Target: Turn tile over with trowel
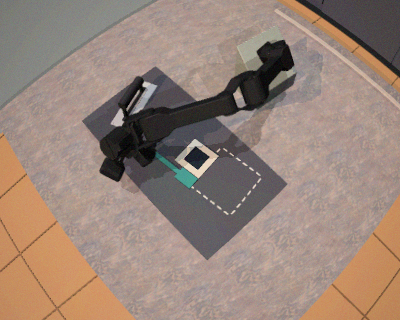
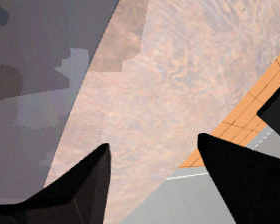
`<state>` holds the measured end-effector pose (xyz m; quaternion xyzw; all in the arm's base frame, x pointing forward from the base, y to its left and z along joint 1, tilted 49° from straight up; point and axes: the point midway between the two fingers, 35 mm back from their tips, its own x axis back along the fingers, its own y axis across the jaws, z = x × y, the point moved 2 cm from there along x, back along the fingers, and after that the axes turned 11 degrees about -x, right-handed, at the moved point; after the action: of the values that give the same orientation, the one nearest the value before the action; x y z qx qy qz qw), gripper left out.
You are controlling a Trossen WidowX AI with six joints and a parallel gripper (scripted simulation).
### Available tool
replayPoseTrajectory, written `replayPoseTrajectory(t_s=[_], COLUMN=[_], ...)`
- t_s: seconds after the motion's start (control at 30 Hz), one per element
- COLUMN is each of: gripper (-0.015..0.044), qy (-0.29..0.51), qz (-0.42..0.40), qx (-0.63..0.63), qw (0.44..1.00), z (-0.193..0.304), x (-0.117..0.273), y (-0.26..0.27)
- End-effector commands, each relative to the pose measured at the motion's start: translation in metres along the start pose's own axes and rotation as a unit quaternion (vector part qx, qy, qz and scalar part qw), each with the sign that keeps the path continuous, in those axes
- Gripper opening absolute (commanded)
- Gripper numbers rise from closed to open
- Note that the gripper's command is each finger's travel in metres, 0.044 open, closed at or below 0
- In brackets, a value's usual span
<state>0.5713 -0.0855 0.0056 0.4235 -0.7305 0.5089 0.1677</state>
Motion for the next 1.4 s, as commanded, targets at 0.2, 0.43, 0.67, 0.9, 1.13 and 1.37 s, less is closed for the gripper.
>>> replayPoseTrajectory(t_s=[0.2,0.43,0.67,0.9,1.13,1.37], gripper=[0.0270,0.0270,0.0270,0.0270,0.0270,0.0270], qy=[0.005,0.013,0.020,0.025,0.029,0.033], qz=[-0.060,-0.098,-0.132,-0.165,-0.195,-0.223], qx=[-0.157,-0.266,-0.372,-0.471,-0.564,-0.649], qw=[0.986,0.959,0.919,0.866,0.802,0.727], z=[0.044,0.071,0.093,0.109,0.122,0.132], x=[0.005,0.012,0.022,0.032,0.043,0.056], y=[0.043,0.074,0.104,0.134,0.162,0.189])
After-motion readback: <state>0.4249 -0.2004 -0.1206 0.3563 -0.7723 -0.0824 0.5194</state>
